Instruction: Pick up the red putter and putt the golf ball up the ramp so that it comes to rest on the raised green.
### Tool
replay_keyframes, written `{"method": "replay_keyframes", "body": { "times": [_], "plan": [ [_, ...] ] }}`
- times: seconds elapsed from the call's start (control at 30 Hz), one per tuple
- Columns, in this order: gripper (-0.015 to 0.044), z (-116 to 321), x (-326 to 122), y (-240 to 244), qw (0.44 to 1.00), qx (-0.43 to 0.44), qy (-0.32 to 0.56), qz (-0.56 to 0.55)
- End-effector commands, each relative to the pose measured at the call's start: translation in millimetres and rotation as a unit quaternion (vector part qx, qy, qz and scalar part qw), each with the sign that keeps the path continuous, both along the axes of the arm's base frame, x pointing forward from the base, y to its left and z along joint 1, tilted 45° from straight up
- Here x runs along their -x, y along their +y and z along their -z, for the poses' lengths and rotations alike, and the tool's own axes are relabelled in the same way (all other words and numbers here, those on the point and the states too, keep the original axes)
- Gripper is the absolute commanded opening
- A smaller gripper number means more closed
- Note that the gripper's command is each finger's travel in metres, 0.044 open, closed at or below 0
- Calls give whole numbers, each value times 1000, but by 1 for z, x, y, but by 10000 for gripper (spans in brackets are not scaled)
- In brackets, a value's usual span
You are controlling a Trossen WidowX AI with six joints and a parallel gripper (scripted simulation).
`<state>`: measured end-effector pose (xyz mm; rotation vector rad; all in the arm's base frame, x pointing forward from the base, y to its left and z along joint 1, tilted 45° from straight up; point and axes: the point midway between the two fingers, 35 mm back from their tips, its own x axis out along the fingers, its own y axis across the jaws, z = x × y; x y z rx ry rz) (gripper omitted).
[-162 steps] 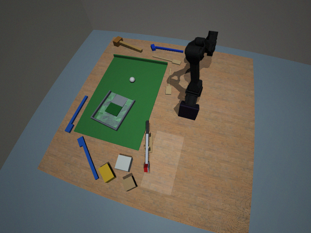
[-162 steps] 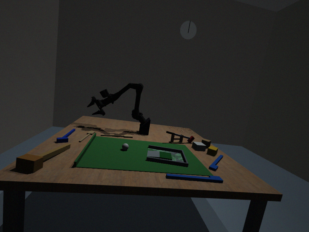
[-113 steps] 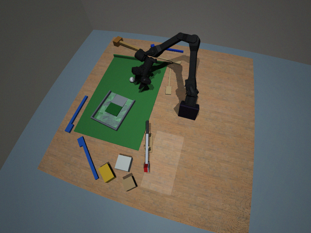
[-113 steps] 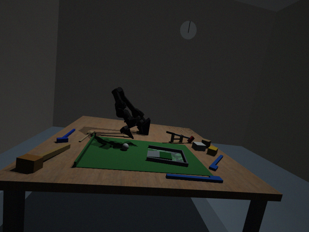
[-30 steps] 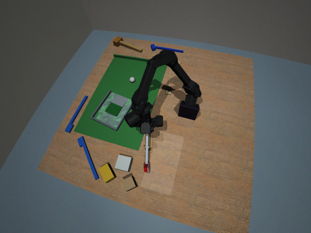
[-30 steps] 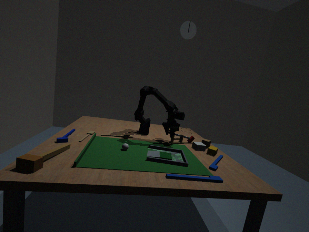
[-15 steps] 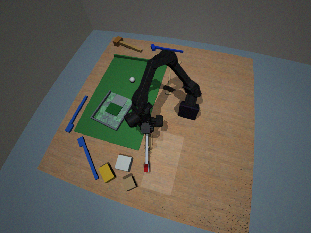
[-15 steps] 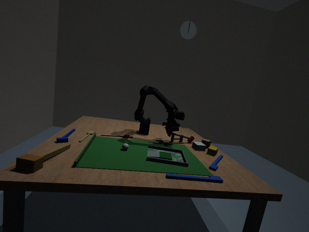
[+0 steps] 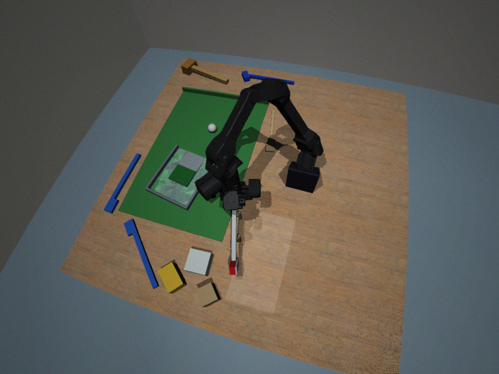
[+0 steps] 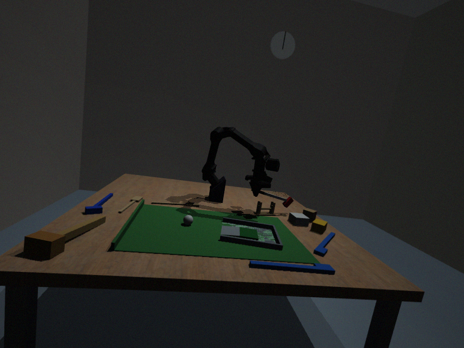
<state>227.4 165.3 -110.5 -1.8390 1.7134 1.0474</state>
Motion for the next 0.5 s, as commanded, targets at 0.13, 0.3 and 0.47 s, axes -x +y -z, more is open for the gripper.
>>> {"method": "replay_keyframes", "body": {
  "times": [0.13, 0.3, 0.47],
  "plan": [
    [0, -37, 1, 35, 1000, -8, -4, 1],
    [0, -34, -2, 27, 1000, -5, -10, 6],
    [0, -59, -17, 11, 996, -8, -63, 64]
  ]
}}
